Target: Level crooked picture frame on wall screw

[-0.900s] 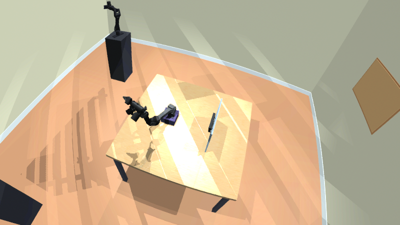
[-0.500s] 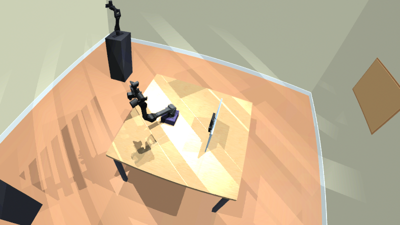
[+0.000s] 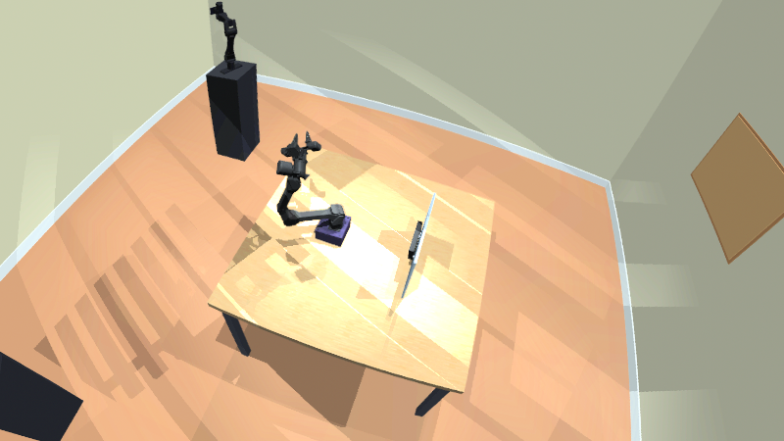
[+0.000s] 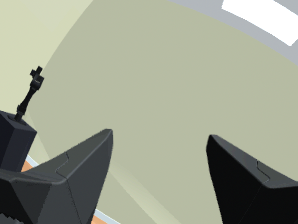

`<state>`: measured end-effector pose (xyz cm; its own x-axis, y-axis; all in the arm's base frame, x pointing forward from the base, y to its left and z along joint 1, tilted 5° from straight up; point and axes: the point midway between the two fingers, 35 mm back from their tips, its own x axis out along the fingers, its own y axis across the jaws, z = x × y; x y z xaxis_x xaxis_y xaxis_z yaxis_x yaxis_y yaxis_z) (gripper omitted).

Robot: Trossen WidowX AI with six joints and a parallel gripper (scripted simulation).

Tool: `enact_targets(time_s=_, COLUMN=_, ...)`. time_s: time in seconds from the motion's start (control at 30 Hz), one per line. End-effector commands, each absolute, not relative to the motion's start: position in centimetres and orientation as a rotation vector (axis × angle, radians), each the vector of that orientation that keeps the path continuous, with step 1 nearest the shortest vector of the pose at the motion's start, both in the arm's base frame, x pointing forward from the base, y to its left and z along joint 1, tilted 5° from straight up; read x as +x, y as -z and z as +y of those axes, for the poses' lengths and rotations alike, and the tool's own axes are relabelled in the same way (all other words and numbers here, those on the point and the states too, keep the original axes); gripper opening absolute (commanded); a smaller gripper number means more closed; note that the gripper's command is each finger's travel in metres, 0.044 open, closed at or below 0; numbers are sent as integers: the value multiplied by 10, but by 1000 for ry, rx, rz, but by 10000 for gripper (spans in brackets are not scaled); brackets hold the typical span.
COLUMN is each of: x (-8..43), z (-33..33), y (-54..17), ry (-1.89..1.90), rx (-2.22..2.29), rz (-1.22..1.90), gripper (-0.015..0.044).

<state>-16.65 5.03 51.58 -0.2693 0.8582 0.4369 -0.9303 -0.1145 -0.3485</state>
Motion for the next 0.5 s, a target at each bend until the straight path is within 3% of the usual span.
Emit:
enact_targets(time_s=0.0, x=-114, z=85, y=-499, ry=-1585, rx=318, rz=-434, gripper=260)
enact_targets(time_s=0.23, x=-11, z=114, y=-456, ry=-1280, rx=642, rz=-133, gripper=260)
enact_targets(time_s=0.47, x=87, z=103, y=-392, ry=-915, rx=990, rz=52, gripper=260)
